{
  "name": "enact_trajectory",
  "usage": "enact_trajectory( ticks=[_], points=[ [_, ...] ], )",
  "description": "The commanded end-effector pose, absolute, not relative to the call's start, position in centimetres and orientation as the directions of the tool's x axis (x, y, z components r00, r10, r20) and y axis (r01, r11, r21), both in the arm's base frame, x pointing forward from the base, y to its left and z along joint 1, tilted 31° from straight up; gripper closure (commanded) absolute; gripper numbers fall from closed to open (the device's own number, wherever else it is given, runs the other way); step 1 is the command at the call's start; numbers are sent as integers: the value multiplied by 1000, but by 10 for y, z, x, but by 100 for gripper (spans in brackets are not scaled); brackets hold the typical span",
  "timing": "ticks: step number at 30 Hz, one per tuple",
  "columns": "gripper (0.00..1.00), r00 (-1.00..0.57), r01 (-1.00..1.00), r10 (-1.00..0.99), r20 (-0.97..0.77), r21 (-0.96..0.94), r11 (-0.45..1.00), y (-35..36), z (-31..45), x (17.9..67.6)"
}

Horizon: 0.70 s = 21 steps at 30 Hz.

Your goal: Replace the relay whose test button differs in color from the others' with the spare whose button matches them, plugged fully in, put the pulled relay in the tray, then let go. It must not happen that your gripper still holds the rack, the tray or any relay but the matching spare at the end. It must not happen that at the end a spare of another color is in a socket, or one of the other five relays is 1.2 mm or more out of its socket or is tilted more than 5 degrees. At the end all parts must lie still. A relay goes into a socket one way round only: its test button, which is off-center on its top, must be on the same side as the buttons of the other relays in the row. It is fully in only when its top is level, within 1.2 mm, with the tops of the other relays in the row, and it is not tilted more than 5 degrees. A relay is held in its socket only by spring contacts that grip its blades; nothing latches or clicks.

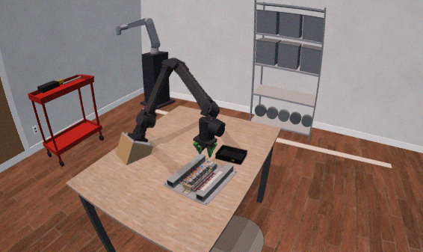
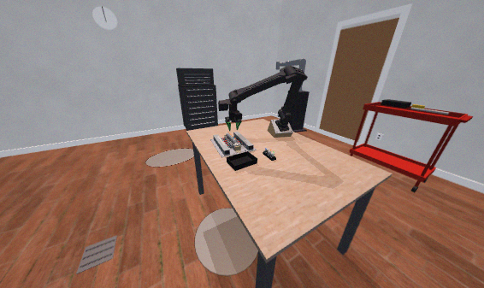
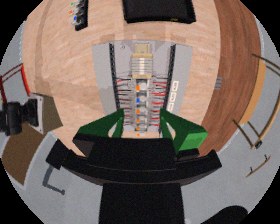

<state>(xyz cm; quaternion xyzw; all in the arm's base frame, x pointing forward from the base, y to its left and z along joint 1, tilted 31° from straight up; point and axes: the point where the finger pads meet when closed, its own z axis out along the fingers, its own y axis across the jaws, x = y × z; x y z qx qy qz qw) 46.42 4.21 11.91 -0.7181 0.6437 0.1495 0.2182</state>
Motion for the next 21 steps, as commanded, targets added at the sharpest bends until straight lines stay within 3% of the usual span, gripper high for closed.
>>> enact_trajectory(
  ticks=[1, 21],
  points=[
    [41, 125, -988, -862, -491, -140, -63, 47, 127, 469],
    [41, 114, -990, -863, -492, -133, -54, 42, 123, 475]
  ],
)
